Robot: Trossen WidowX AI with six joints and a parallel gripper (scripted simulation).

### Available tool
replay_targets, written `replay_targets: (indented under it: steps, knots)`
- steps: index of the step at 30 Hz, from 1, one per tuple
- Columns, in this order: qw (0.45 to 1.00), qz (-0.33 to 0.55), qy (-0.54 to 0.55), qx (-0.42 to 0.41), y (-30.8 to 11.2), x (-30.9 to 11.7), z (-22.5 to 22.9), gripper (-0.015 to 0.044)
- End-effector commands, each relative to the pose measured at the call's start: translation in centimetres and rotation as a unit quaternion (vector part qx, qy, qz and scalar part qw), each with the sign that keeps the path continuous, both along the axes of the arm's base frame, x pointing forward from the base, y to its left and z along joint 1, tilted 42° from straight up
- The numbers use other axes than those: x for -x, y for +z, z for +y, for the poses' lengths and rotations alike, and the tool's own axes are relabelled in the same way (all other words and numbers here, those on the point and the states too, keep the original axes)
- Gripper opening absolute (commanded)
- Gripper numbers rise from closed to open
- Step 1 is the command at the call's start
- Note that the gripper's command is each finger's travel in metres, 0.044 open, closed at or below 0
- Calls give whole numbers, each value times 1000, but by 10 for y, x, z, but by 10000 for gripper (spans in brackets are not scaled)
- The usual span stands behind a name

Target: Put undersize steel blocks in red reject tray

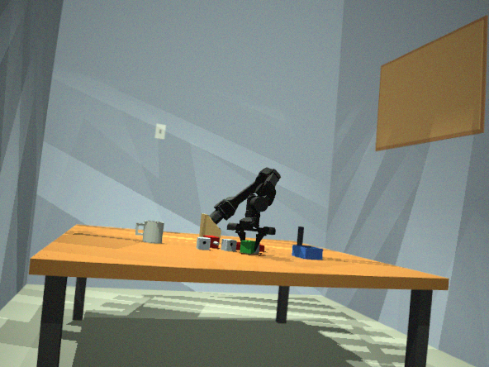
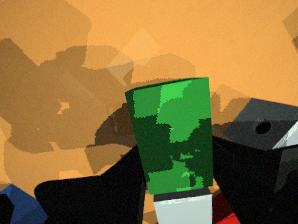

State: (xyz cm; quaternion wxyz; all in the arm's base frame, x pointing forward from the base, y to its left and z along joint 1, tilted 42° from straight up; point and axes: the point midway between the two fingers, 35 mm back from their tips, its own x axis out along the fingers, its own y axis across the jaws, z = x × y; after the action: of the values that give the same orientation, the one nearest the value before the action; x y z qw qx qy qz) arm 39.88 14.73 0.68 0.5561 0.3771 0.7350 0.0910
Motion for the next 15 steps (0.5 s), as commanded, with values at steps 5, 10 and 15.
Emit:
replay_targets:
  steps: [5,10,15]
  knots:
    - [1000,0,-3,-2,2,3,0,0]
    - [1000,0,-3,-2,4,5,1,0]
    - [1000,0,-3,-2,5,6,2,0]
